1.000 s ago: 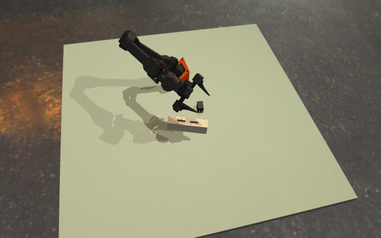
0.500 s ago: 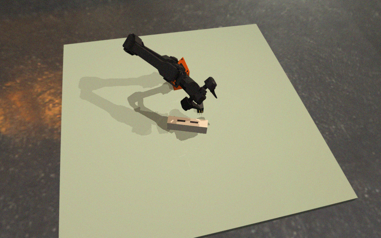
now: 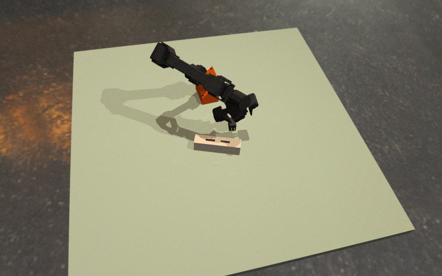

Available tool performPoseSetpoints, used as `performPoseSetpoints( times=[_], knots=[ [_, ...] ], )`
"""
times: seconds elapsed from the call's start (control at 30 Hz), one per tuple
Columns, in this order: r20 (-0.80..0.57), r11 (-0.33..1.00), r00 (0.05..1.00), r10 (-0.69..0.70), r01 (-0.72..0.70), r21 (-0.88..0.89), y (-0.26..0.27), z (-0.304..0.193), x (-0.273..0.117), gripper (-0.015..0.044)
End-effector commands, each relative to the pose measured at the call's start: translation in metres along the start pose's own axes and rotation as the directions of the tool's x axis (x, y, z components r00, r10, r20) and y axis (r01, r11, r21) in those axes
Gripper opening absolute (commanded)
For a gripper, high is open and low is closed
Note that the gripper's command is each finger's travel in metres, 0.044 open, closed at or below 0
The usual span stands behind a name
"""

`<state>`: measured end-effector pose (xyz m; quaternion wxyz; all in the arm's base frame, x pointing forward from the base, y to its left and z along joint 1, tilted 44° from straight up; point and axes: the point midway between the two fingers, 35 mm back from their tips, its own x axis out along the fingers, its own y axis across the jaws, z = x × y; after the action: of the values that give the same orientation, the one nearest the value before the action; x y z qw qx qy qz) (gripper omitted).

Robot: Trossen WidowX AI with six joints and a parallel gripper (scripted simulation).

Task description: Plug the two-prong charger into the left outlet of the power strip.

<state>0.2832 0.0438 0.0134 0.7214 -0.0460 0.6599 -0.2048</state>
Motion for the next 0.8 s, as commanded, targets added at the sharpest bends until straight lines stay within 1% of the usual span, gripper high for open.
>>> performPoseSetpoints(
  times=[0.0,0.23,0.47,0.77],
  knots=[
    [-0.040,0.996,0.995,-0.086,0.087,0.025,-0.005,-0.015,0.012,0.0440],
    [-0.079,0.968,0.968,-0.237,0.242,0.064,-0.014,-0.034,0.027,0.0440],
    [-0.089,0.917,0.921,-0.380,0.387,0.091,-0.024,-0.050,0.037,0.0440],
    [-0.089,0.912,0.915,-0.393,0.401,0.093,-0.027,-0.052,0.043,0.0440]
  ],
)
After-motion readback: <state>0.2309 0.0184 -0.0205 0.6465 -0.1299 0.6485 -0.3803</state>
